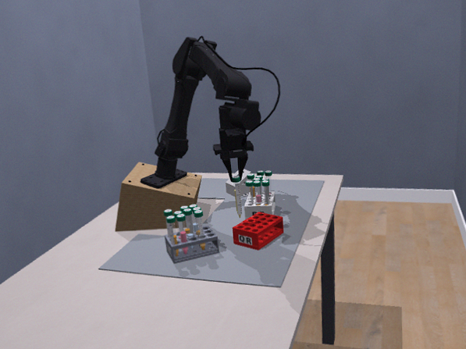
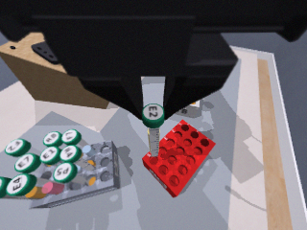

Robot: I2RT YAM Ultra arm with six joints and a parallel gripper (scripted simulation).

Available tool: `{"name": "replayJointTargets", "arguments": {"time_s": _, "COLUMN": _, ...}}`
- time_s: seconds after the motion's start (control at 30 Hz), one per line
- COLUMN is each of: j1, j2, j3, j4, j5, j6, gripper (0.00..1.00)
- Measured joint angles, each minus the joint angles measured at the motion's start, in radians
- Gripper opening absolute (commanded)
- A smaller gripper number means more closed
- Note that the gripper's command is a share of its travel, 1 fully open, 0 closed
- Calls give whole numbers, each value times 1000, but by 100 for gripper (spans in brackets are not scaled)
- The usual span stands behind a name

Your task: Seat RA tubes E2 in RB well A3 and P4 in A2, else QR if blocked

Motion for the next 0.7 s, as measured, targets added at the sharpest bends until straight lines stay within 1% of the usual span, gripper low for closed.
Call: {"name": "replayJointTargets", "arguments": {"time_s": 0.7, "j1": 0, "j2": 3, "j3": 3, "j4": 17, "j5": 0, "j6": -2, "gripper": 0}}
